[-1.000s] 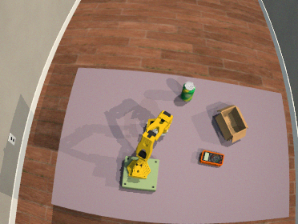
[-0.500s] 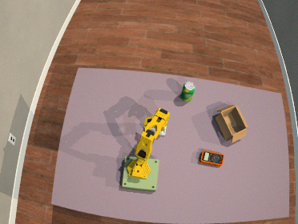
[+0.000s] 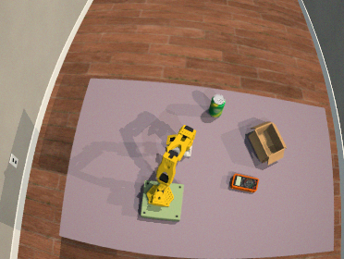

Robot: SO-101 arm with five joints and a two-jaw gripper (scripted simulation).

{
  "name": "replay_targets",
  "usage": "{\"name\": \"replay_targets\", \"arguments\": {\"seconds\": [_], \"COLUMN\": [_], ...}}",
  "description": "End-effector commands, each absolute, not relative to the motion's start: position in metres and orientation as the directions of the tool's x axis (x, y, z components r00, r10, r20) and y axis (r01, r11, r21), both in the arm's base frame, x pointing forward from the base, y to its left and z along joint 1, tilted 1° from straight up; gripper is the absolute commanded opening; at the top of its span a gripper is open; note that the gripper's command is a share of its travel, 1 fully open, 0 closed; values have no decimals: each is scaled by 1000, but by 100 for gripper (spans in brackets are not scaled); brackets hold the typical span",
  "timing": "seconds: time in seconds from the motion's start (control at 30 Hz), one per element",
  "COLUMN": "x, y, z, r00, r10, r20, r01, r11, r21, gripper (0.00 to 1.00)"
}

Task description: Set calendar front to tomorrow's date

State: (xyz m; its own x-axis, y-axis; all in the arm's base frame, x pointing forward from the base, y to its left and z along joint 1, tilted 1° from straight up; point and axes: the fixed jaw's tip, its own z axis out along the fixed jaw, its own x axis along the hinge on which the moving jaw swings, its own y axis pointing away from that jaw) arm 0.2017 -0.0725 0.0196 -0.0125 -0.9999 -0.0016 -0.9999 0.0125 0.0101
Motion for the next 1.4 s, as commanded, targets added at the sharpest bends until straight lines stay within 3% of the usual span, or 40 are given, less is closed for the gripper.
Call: {"name": "replay_targets", "arguments": {"seconds": [0.0,1.37], "x": [205,203], "y": [-72,-73], "z": [23,23], "r00": [-15,-24], "r10": [-1000,-1000], "r20": [2,2], "r01": [-1000,-1000], "r11": [15,24], "r21": [-5,-5], "gripper": [0,0]}}
